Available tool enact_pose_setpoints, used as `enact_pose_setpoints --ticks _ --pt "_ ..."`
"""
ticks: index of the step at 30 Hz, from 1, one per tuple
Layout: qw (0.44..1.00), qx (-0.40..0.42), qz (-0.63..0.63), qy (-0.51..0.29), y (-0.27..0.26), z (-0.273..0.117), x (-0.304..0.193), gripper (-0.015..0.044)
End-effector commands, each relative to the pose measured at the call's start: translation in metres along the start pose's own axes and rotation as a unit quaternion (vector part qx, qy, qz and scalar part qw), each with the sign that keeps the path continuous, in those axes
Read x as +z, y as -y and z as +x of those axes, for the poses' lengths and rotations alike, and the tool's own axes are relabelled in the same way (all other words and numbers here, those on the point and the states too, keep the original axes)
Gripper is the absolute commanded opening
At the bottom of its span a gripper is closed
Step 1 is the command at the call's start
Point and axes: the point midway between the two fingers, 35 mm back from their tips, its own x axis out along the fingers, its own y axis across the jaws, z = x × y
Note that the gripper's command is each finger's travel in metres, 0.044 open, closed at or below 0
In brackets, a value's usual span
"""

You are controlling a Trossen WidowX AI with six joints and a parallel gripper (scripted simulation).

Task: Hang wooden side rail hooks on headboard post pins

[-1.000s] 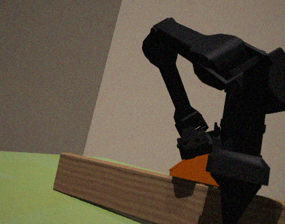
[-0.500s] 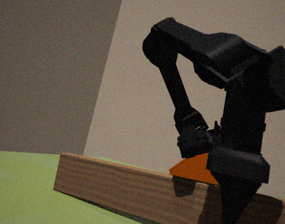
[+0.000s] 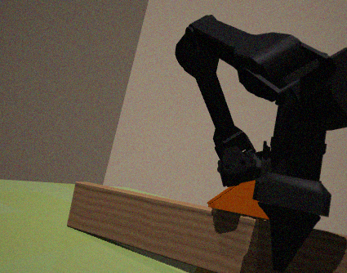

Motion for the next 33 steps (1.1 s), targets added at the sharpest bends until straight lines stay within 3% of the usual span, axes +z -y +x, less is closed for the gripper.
enact_pose_setpoints --ticks 1,33 --pt "1.0 0.011 0.006 -0.002 -0.0045 -0.0088 0.0003 0.0" --pt "1.0 0.011 0.006 -0.002 -0.0044 -0.0142 0.0002 0.0"
